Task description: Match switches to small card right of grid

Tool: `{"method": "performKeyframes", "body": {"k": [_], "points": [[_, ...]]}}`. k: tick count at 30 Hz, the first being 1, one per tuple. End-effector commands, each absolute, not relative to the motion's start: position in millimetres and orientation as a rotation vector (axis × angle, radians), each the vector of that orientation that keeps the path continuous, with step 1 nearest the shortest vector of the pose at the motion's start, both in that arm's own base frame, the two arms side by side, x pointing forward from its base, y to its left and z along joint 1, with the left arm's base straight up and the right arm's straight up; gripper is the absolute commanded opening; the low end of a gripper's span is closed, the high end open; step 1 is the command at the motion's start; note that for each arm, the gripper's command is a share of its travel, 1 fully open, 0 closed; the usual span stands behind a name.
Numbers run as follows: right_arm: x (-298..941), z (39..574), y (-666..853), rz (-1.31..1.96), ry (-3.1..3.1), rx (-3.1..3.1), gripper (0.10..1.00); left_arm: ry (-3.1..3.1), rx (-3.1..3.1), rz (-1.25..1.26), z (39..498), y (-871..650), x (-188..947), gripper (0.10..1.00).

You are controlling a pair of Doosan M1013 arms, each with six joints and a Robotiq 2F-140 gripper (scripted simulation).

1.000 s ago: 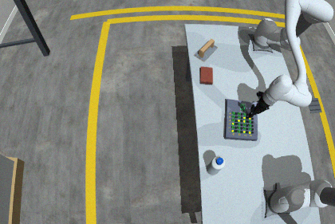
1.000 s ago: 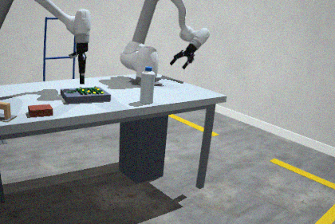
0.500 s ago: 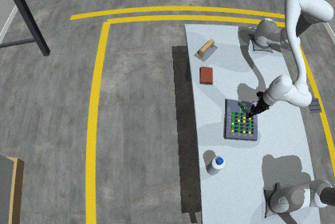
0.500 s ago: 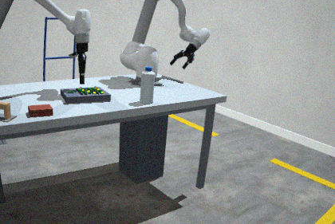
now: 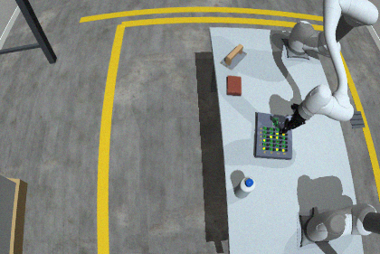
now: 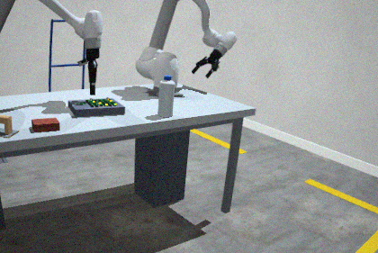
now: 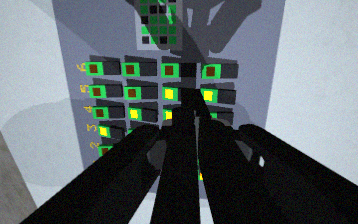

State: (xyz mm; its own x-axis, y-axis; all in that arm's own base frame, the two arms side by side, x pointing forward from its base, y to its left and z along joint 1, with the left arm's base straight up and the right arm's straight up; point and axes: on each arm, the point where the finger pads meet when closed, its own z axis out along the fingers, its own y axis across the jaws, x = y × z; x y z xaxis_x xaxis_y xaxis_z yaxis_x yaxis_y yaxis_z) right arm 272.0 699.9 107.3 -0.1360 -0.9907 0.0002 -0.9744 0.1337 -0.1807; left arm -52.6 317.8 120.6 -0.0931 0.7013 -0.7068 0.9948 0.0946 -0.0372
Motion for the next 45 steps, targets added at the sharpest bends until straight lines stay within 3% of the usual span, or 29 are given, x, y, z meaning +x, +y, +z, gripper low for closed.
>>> {"method": "performKeyframes", "body": {"k": [1, 45], "points": [[272.1, 108.3, 700.2, -0.206, 2.272, -1.981, 0.099, 1.854, 1.66, -0.727, 121.0, 318.1, -52.7, 1.0], [276.9, 81.6, 699.6, -0.206, 2.272, -1.981, 0.099, 1.854, 1.66, -0.727, 121.0, 318.1, -52.7, 1.0]]}}
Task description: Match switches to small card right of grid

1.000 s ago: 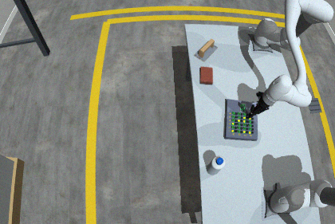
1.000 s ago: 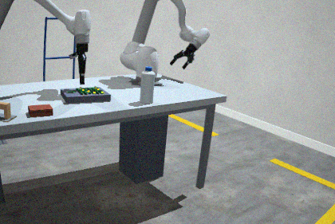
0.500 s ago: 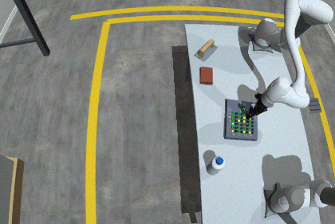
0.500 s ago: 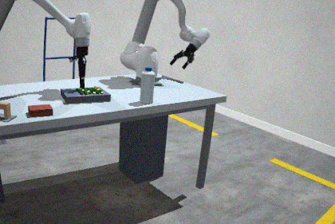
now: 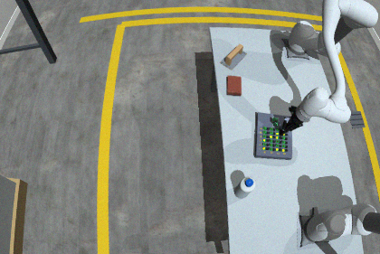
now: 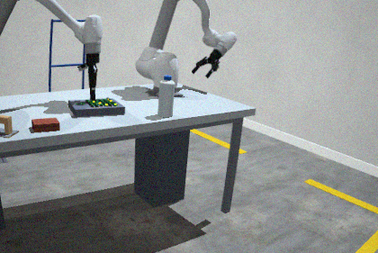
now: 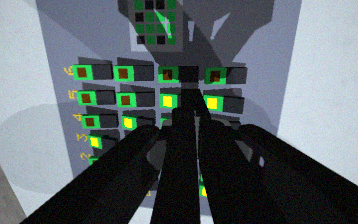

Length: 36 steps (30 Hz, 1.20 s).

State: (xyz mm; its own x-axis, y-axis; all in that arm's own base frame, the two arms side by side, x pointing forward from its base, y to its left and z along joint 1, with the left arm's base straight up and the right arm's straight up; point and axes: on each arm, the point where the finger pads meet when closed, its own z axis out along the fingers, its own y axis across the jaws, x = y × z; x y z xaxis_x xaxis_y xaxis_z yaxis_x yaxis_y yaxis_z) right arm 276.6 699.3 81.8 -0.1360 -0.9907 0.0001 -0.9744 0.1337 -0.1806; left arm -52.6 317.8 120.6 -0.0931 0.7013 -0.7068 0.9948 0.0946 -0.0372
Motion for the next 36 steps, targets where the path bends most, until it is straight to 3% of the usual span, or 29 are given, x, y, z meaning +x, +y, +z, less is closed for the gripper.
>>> {"method": "performKeyframes", "body": {"k": [1, 25, 36], "points": [[277.0, 81.2, 699.6, -0.206, 2.272, -1.981, 0.099, 1.854, 1.66, -0.727, 121.0, 318.1, -52.7, 1.0], [277.0, 81.0, 699.6, -0.206, 2.272, -1.981, 0.099, 1.854, 1.66, -0.727, 121.0, 318.1, -52.7, 1.0], [272.4, 106.2, 700.2, -0.206, 2.272, -1.981, 0.099, 1.854, 1.66, -0.727, 121.0, 318.1, -52.7, 1.0]]}}
